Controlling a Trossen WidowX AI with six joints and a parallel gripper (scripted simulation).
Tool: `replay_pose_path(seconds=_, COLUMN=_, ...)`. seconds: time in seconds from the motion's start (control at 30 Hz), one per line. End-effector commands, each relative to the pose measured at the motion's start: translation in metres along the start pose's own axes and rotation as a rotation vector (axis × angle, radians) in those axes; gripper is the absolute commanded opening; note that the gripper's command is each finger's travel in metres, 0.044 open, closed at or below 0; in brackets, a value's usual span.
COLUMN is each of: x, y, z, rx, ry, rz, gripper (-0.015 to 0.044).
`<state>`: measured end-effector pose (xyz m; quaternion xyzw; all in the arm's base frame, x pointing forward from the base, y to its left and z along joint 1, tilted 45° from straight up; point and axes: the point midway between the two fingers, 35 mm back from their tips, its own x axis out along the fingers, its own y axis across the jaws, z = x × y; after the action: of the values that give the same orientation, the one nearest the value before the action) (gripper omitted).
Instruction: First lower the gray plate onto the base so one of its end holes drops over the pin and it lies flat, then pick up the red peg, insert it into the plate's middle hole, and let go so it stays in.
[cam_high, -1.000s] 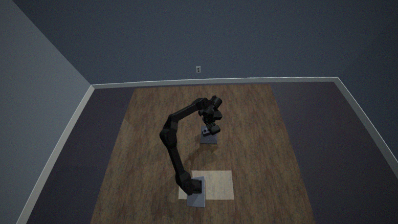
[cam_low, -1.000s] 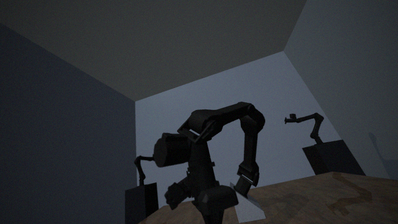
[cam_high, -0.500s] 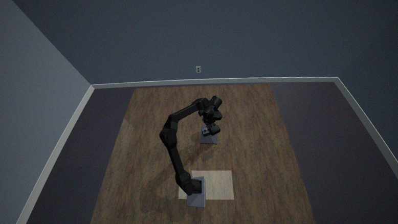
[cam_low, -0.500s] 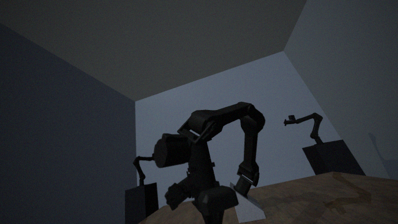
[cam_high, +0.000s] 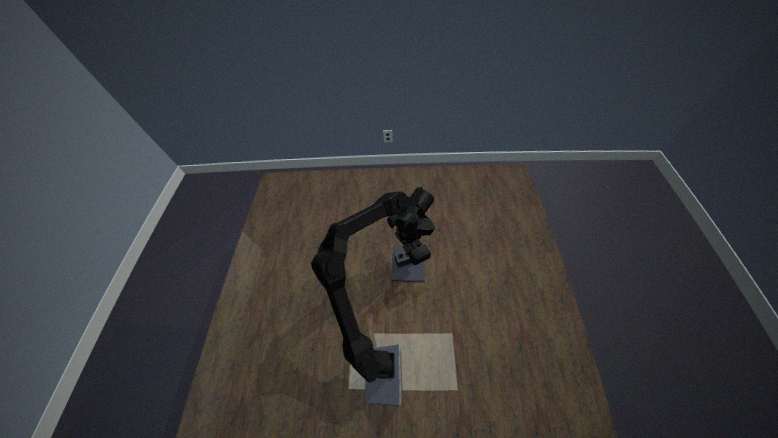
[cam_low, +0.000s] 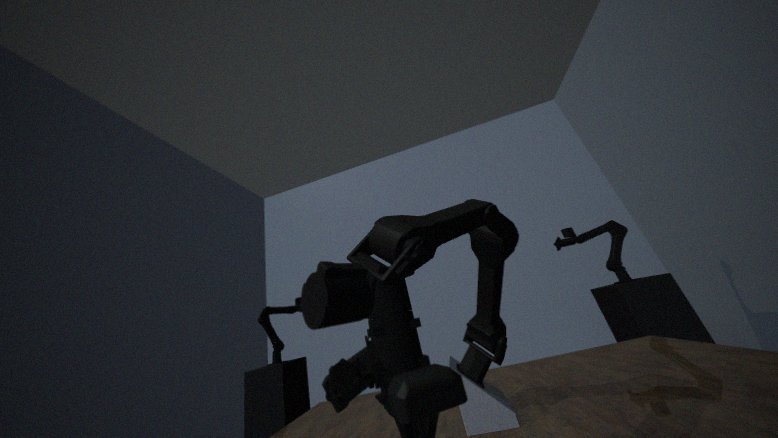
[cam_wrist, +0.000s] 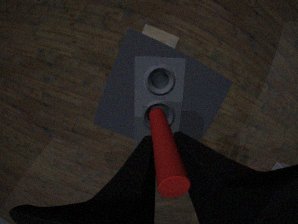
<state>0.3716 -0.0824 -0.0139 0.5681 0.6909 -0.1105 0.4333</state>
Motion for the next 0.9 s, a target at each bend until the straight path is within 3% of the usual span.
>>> replay_pose_path(seconds=0.0, x=0.0012, y=-0.0003, z=-0.0001, rx=0.005, ry=0.003, rz=0.001, gripper=0.0000)
replay_pose_path(seconds=0.33, x=0.0002, y=0.0000, z=0.0001, rx=0.000, ry=0.000, rz=0.000, gripper=0.0000)
replay_pose_path(seconds=0.53, x=0.0002, y=0.0000, z=0.0001, rx=0.000, ry=0.000, rz=0.000, gripper=0.0150)
replay_pose_path(seconds=0.87, x=0.0000, y=0.0000, z=0.0001, rx=0.000, ry=0.000, rz=0.000, gripper=0.0150)
